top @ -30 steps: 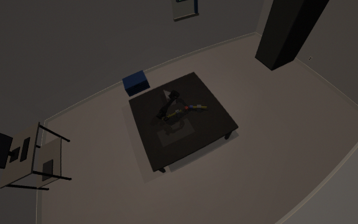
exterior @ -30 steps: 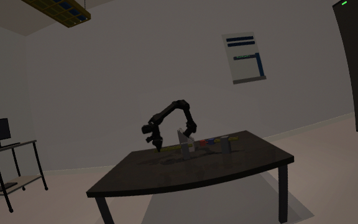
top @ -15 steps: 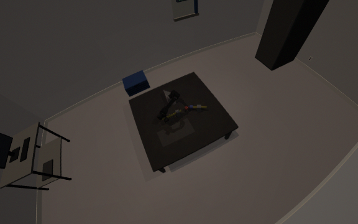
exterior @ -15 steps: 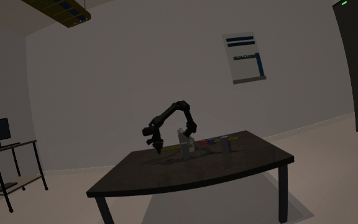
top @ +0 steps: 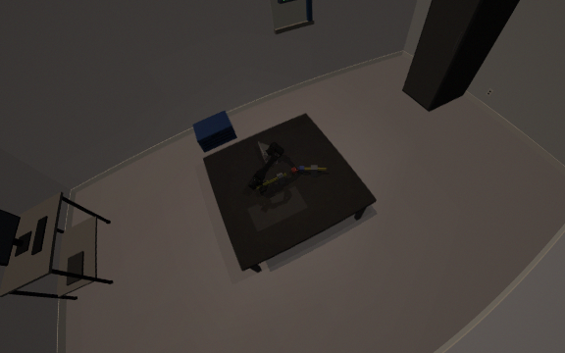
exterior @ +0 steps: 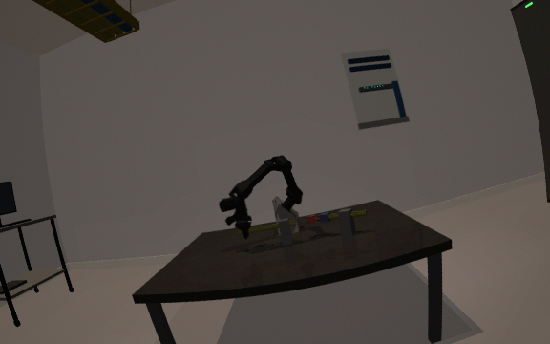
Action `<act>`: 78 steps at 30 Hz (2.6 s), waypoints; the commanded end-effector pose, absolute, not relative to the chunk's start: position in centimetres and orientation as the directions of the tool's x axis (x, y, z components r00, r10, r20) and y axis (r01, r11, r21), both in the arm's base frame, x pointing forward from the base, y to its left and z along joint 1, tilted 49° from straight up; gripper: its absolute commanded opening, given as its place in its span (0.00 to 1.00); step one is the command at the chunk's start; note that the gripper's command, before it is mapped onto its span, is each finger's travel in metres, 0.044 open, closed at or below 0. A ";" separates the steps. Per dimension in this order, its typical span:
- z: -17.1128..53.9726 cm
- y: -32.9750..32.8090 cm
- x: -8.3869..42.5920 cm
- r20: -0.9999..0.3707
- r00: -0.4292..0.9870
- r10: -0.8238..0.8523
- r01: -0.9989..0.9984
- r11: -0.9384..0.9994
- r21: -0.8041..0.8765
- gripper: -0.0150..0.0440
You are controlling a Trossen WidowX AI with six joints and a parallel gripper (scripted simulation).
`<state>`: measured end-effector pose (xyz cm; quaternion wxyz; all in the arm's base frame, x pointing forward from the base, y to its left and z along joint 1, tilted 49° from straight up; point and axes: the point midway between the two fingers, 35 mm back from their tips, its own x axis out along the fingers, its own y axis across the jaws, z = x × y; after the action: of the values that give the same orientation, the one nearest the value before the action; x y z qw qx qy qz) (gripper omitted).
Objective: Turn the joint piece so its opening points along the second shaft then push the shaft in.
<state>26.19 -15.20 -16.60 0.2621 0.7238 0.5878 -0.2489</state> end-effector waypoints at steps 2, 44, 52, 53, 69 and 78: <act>-16.6 -15.2 26.2 -0.667 0.188 0.721 0.981 -0.176 0.086 0.56; -15.9 -14.5 26.3 -0.667 0.179 0.723 0.982 -0.168 0.080 0.25; -15.0 -13.6 26.4 -0.667 0.173 0.725 0.983 -0.165 0.076 0.25; -14.9 -13.5 26.4 -0.667 0.173 0.725 0.983 -0.165 0.076 0.25; -13.0 -11.8 26.5 -0.665 0.171 0.727 0.984 -0.164 0.074 0.25; -11.9 -10.8 26.6 -0.665 0.171 0.727 0.984 -0.164 0.073 0.25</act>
<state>26.55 -11.15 -12.30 0.2577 0.7200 0.5940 -0.2498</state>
